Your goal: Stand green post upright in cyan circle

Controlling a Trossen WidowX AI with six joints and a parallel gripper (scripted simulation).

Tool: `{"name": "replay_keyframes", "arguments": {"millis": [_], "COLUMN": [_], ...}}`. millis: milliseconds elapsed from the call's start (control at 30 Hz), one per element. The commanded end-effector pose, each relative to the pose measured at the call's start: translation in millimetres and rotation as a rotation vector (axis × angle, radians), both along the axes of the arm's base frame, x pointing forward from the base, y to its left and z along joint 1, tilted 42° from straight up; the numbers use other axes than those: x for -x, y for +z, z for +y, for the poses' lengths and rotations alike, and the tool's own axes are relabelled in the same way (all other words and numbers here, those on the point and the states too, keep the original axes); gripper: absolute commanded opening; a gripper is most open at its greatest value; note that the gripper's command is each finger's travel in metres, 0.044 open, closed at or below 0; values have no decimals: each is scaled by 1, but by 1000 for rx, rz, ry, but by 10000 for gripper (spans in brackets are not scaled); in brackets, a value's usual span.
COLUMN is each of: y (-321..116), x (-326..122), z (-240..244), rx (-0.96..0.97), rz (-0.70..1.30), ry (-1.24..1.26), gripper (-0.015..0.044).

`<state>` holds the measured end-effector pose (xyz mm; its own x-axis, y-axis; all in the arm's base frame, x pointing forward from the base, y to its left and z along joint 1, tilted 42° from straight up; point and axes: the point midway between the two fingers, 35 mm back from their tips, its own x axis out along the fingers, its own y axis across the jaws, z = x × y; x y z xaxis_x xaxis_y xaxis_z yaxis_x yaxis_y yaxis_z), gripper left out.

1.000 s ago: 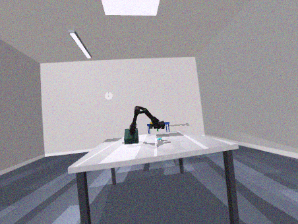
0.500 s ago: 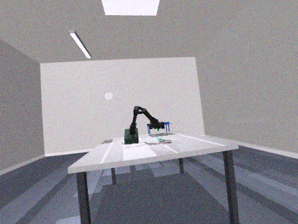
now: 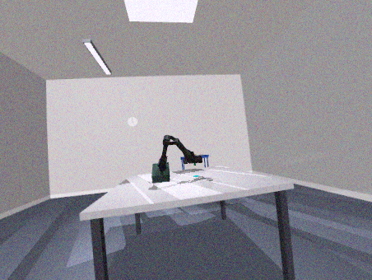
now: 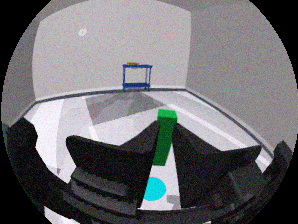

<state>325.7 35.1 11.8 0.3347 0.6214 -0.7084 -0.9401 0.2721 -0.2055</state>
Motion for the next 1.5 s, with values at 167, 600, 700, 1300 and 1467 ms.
{"name": "replay_keyframes", "arguments": {"millis": [167,600,700,1300,1467], "y": [1,-30,-40,-82,-82], "x": [0,-2,-1,2,2], "z": [1,-29,-38,-73,-73], "rx": [-3,3,3,4,4], "rz": [-8,-5,-4,8,8], "ry": [6,6,6,-2,-2], "gripper": [23,23,23,23,23]}}
